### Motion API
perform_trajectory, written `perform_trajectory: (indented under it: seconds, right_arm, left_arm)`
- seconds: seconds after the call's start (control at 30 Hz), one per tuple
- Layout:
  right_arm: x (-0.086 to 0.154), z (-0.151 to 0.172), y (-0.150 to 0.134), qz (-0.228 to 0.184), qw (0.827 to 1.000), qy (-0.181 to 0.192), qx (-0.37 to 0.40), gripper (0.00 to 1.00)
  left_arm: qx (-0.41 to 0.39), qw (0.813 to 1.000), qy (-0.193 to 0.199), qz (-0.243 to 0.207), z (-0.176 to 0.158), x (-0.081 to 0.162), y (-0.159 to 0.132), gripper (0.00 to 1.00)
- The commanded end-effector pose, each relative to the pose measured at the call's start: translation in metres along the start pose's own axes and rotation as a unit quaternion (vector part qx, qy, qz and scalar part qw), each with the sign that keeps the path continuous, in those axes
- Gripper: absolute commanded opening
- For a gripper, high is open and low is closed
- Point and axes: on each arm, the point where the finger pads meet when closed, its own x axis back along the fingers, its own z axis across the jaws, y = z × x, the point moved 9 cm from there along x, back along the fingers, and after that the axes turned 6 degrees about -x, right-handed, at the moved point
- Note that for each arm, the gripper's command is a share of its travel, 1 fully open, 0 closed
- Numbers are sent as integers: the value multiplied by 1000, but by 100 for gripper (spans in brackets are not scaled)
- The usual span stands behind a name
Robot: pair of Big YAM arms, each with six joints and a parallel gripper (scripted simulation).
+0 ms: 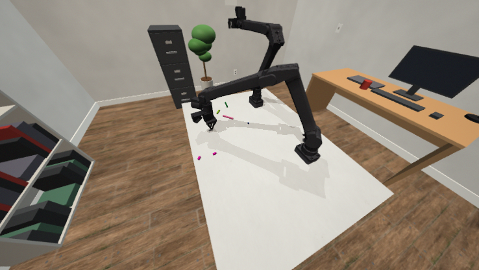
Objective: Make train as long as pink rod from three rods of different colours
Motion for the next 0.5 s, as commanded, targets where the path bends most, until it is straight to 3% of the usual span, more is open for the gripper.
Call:
perform_trajectory:
  seconds: [0.0,0.47]
  right_arm:
    - [7,-2,10,-18,1000,0,-5,100]
    - [7,-2,10,-18,1000,0,-5,100]
  left_arm:
    - [9,1000,-11,-12,0,13,5,23]
    - [9,1000,-12,-13,0,15,6,23]
